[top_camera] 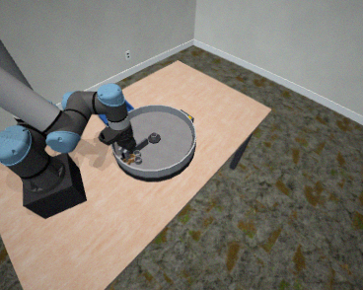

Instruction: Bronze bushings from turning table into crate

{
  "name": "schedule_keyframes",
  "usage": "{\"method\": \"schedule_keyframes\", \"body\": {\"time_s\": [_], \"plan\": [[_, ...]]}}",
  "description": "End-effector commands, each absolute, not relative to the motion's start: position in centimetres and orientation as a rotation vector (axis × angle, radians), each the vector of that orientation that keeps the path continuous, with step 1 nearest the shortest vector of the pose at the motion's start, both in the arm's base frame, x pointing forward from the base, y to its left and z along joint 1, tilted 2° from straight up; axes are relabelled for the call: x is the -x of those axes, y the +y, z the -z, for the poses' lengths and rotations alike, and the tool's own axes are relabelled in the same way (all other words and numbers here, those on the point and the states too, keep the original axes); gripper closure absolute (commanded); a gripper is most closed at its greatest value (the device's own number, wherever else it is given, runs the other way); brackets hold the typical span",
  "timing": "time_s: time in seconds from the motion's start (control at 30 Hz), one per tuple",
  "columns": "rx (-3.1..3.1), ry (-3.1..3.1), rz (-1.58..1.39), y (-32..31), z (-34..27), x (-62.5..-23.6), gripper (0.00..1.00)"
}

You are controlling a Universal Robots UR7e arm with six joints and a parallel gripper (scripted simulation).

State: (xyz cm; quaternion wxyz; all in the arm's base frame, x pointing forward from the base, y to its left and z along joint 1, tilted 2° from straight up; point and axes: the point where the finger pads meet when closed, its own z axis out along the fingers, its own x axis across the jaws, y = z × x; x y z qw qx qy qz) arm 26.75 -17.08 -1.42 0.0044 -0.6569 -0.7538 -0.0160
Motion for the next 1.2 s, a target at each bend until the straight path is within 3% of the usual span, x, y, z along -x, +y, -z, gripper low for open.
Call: {"method": "schedule_keyframes", "body": {"time_s": [0.0,1.17], "plan": [[2.057,-2.362,0.051,-17.1,2.2,-26.7,0.60],[2.057,-2.362,0.051,-17.0,3.3,-26.7,0.60]]}}
